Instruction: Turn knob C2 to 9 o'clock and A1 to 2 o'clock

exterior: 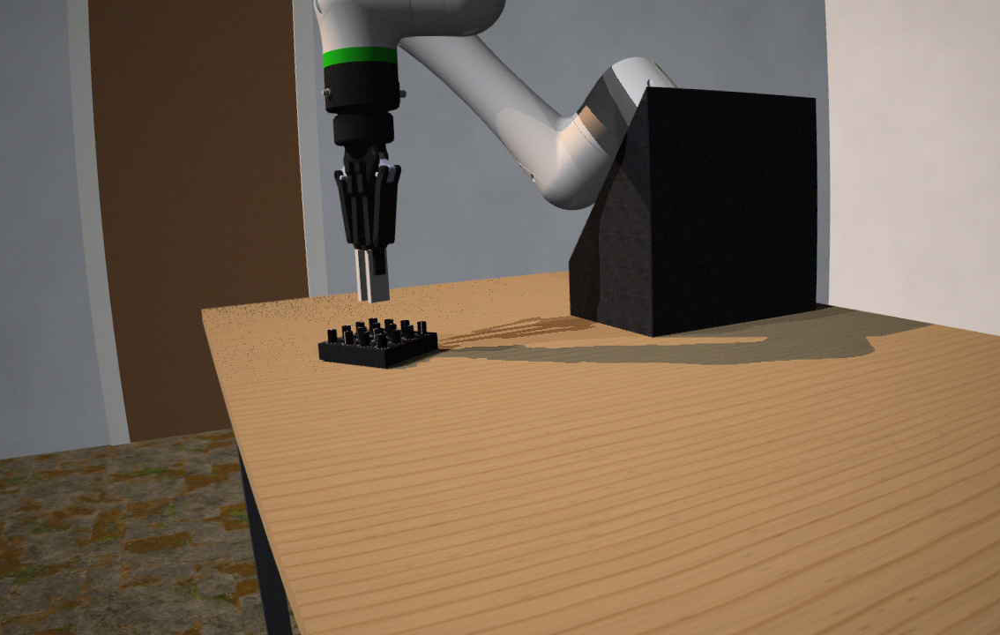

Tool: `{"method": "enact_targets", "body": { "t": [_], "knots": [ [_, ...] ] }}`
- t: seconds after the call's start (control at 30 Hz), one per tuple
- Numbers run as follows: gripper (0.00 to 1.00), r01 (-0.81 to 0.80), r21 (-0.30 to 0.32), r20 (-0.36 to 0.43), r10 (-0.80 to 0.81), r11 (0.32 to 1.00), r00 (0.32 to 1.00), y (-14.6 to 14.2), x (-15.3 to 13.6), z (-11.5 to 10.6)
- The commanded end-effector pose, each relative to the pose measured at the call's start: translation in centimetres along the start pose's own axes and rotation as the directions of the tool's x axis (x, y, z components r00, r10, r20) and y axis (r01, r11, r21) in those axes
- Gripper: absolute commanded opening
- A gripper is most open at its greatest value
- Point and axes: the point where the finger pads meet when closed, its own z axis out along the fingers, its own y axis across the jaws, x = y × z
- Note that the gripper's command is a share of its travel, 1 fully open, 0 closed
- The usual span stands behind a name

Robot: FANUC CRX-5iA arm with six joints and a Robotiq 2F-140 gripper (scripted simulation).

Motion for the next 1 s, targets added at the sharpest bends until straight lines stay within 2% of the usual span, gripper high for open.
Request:
{"method": "enact_targets", "body": {
  "t": [0.0, 0.3, 0.6, 0.67, 0.83, 0.97],
  "knots": [
    [1.0, 0.0, 0.0, 0.0, 0.0, 1.0, 1.0, 0.0, 0.0, 0.0],
    [1.0, 0.0, 0.0, 0.0, 0.0, 1.0, 1.0, 0.0, 0.0, -1.1],
    [1.0, 0.0, 0.0, 0.0, 0.0, 1.0, 1.0, 0.0, 0.0, -5.9],
    [1.0, 0.0, 0.0, 0.0, 0.0, 1.0, 1.0, 0.0, 0.0, -5.9],
    [1.0, 0.0, 0.0, 0.0, 0.0, 1.0, 1.0, 0.0, 0.0, -8.6],
    [1.0, 0.0, 0.0, 0.0, 0.0, 1.0, 1.0, 0.0, 0.0, -9.7]
  ]
}}
